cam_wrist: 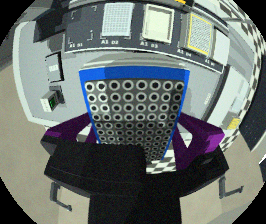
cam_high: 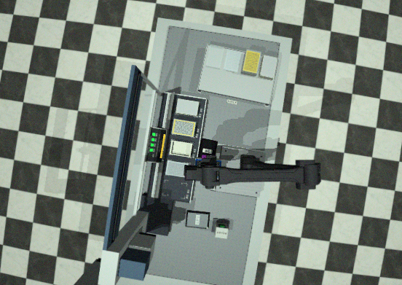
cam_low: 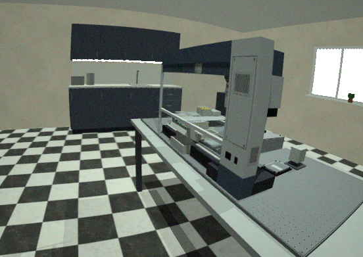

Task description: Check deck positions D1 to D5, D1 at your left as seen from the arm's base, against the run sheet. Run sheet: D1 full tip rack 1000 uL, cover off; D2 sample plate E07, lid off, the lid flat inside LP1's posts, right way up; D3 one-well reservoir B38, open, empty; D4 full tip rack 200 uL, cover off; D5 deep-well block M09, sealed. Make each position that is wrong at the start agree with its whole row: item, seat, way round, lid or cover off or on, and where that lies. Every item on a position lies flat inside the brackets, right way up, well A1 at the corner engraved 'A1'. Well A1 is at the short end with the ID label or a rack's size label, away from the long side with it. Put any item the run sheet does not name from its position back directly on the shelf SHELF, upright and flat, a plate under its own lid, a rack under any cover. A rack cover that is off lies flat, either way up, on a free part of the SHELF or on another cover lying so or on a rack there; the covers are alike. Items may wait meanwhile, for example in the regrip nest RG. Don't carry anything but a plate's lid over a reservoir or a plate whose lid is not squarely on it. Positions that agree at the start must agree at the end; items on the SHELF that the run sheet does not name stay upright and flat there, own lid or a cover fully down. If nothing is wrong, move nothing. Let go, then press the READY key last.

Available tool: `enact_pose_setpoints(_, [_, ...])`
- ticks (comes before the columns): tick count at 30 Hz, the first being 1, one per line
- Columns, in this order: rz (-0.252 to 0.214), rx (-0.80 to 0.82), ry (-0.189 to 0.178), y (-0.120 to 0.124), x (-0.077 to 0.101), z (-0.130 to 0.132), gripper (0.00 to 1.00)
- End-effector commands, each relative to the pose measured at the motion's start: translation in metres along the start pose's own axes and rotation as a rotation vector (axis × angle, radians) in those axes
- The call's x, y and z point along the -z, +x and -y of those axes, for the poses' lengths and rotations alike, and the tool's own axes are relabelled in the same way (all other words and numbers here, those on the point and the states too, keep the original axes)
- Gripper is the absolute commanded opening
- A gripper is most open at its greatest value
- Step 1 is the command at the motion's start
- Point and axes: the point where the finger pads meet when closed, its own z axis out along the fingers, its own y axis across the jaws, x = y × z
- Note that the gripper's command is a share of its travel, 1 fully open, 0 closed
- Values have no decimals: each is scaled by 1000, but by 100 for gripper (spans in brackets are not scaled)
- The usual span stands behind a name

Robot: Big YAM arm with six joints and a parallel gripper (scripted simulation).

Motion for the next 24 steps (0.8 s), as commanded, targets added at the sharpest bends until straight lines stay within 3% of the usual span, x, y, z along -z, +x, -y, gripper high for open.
enact_pose_setpoints(1, [54,-50,0,-15,20,-6,0])
enact_pose_setpoints(5, [78,-51,-8,-22,26,-28,0])
enact_pose_setpoints(24, [84,-58,-9,-20,28,-24,0])
